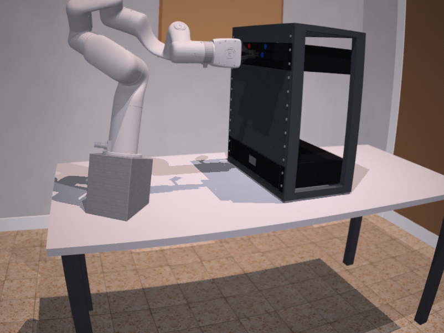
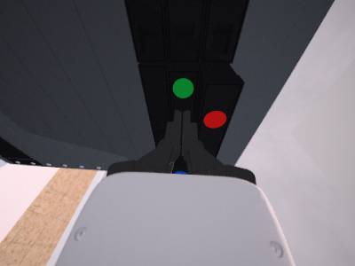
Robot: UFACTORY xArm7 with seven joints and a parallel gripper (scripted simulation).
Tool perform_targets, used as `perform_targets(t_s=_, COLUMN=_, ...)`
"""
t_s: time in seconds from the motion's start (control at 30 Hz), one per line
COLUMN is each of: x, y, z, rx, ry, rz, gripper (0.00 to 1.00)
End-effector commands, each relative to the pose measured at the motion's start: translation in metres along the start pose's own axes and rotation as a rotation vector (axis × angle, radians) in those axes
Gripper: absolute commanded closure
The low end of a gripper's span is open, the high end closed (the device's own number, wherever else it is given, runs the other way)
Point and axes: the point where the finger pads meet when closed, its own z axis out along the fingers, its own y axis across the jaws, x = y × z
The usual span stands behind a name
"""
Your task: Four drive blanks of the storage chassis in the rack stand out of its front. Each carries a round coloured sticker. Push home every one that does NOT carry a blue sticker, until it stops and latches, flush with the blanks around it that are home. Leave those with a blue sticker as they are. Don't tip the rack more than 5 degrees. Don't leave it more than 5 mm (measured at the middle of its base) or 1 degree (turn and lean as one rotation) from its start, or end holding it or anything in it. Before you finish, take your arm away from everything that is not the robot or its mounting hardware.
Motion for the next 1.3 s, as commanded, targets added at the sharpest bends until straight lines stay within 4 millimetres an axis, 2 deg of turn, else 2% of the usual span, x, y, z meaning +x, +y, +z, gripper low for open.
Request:
perform_targets(t_s=0.0, x=0.0004, y=0.0014, z=0.0007, rx=-0.002, ry=0.001, rz=0.0, gripper=1.0)
perform_targets(t_s=1.27, x=0.0004, y=0.0015, z=0.0084, rx=-0.002, ry=0.001, rz=0.0, gripper=1.0)
